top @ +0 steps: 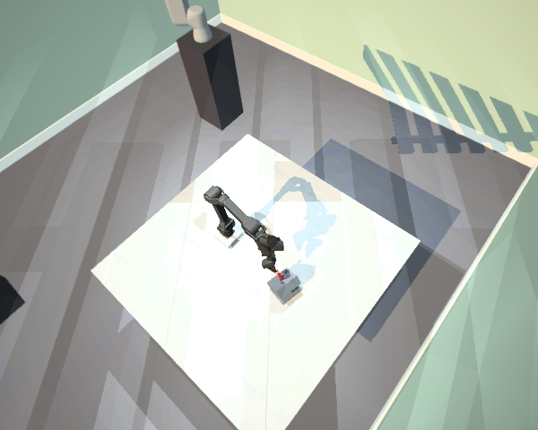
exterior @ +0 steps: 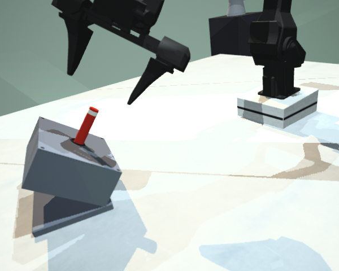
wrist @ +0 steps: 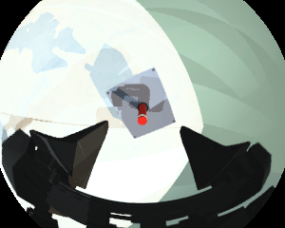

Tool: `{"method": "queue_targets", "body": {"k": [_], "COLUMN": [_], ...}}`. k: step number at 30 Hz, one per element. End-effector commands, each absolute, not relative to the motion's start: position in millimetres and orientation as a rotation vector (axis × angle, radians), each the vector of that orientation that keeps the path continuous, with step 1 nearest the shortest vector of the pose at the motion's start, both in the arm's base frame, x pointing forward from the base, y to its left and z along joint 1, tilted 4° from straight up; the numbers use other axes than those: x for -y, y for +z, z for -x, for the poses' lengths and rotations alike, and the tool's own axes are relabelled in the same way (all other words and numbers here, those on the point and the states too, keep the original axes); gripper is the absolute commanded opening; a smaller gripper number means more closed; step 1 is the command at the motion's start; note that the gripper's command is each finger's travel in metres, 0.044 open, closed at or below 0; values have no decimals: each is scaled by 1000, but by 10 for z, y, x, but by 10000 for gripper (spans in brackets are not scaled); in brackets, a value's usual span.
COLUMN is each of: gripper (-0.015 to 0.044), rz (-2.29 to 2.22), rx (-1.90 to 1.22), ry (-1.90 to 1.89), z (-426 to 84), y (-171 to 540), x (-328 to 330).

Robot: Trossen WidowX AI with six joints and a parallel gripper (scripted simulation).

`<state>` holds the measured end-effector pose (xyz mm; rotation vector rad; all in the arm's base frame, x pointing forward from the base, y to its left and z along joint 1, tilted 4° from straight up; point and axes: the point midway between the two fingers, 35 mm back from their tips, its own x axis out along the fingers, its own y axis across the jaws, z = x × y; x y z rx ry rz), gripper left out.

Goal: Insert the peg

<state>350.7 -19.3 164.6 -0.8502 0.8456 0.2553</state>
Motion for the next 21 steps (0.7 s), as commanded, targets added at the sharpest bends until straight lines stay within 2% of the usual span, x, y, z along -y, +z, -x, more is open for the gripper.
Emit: {"method": "queue_targets", "body": {"k": [1,21], "gripper": [440,440], "rz": [848,849], "rx": [-845,-845], "ry": [249,251], "z": [-3465,-3260], "y": [1707,1915], "x": [189,142]}}
